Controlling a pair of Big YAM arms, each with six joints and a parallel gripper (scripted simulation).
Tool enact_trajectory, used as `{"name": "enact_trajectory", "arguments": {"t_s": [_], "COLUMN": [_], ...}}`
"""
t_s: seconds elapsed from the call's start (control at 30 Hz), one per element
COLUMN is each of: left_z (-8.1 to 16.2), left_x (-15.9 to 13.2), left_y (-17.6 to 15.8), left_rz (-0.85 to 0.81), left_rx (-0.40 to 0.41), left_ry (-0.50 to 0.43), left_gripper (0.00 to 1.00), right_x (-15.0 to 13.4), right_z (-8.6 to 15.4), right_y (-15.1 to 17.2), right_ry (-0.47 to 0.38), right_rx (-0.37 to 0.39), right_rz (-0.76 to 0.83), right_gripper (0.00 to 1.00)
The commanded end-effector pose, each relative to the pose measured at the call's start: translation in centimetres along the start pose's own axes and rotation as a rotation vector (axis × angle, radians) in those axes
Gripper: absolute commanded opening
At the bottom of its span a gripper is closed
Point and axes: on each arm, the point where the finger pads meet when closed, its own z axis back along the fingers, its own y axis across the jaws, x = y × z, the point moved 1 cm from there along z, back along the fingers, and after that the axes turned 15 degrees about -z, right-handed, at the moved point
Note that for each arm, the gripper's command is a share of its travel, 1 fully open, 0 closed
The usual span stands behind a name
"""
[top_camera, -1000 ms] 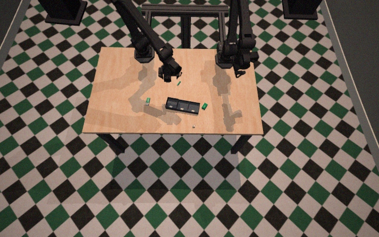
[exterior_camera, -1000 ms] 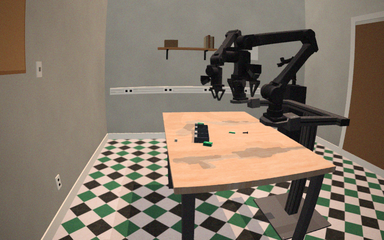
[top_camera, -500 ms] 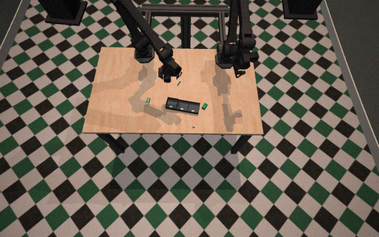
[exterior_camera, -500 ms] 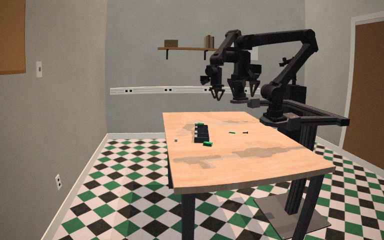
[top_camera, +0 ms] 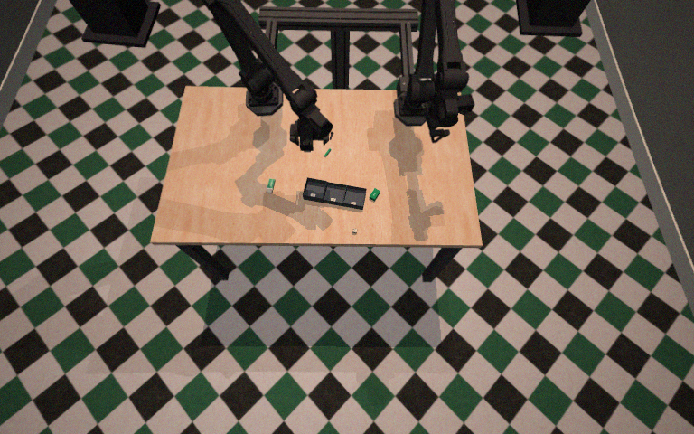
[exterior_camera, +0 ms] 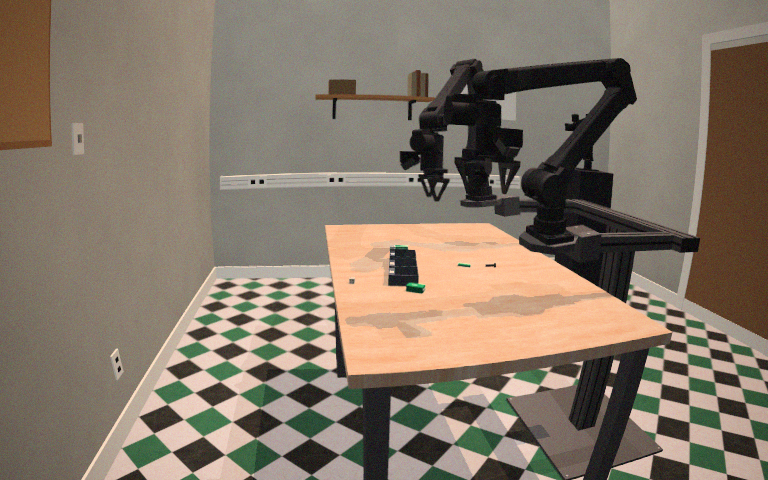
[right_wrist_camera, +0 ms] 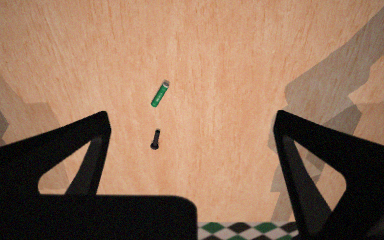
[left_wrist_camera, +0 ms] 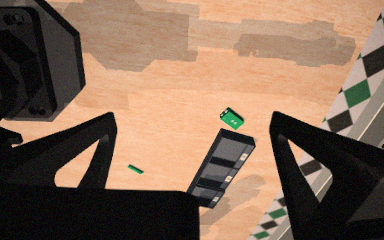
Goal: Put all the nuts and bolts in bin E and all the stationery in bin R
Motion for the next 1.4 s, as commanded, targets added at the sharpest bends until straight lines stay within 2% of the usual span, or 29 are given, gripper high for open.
{"name": "enact_trajectory", "arguments": {"t_s": [0.0,0.37,0.43,0.47,0.57,0.6,0.67,0.73,1.07,1.13,1.37], "left_z": [0.2,0.2,0.2,0.2,0.2,0.2,0.2,0.2,0.2,0.2,0.2], "left_x": [0.1,0.1,0.1,0.1,0.1,0.1,0.1,0.1,0.1,0.1,0.1], "left_y": [0.2,0.2,0.2,0.2,0.2,0.2,0.2,0.2,0.2,0.2,0.2], "left_rz": [0.016,0.016,0.016,0.016,0.016,0.016,0.016,0.016,0.016,0.016,0.016], "left_rx": [-0.003,-0.003,-0.003,-0.003,-0.003,-0.003,-0.003,-0.003,-0.003,-0.003,-0.003], "left_ry": [0.001,0.001,0.001,0.001,0.001,0.001,0.001,0.001,0.001,0.001,0.001], "left_gripper": [1.0,1.0,1.0,1.0,1.0,1.0,1.0,1.0,1.0,1.0,1.0], "right_x": [0.8,0.9,1.7,0.9,0.9,2.6,3.8,5.0,11.0,11.0,15.1], "right_z": [0.8,0.8,1.1,0.8,0.8,0.7,0.0,-0.8,-4.5,-4.5,-7.0], "right_y": [0.9,0.9,1.3,1.0,1.0,2.3,3.2,4.1,8.7,8.7,11.9], "right_ry": [-0.013,-0.013,-0.013,-0.013,-0.013,-0.025,-0.022,-0.022,-0.021,-0.021,-0.018], "right_rx": [0.018,0.018,0.014,0.018,0.018,0.035,0.035,0.035,0.032,0.032,0.026], "right_rz": [-0.003,-0.003,-0.003,-0.003,-0.003,-0.078,-0.174,-0.206,-0.183,-0.183,-0.183], "right_gripper": [1.0,1.0,1.0,1.0,1.0,1.0,1.0,1.0,1.0,1.0,1.0]}}
